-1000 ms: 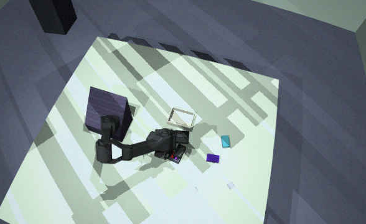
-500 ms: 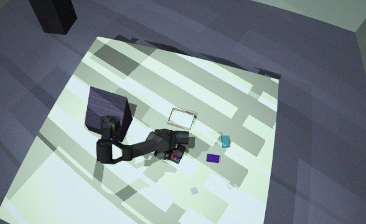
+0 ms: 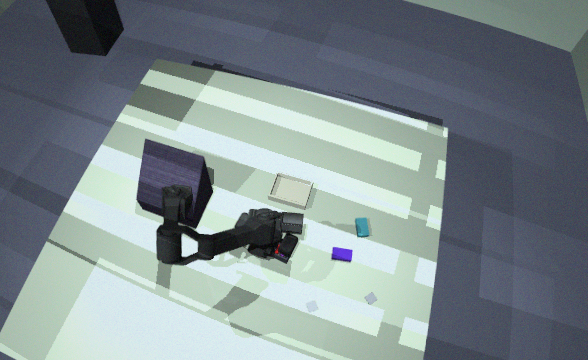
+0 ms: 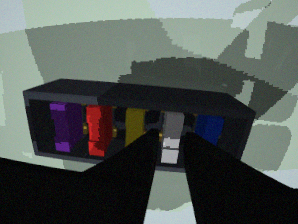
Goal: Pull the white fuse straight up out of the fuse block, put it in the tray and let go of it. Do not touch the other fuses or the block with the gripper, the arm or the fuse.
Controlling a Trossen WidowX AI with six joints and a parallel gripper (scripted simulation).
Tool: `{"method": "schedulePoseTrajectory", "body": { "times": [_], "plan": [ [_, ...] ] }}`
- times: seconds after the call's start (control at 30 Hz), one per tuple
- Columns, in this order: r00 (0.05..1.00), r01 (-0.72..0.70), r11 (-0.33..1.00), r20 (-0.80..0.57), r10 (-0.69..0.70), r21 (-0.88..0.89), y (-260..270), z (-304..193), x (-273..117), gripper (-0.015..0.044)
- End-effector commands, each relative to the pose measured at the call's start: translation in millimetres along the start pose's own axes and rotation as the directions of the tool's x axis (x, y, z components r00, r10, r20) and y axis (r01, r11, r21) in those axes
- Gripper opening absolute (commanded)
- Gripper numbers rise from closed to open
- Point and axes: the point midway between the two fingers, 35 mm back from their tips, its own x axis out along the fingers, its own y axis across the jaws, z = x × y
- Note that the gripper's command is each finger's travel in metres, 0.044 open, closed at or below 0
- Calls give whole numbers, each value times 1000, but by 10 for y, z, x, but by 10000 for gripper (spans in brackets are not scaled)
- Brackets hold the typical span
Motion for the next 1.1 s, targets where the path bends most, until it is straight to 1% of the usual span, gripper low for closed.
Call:
{"method": "schedulePoseTrajectory", "body": {
  "times": [0.0,0.33,1.07],
  "plan": [
    [1000,0,1000,0,0,0,0,0,0,67],
    [1000,0,1000,0,0,0,0,0,0,1],
    [1000,0,1000,0,0,-2,4,-3,-89,0]
  ]
}}
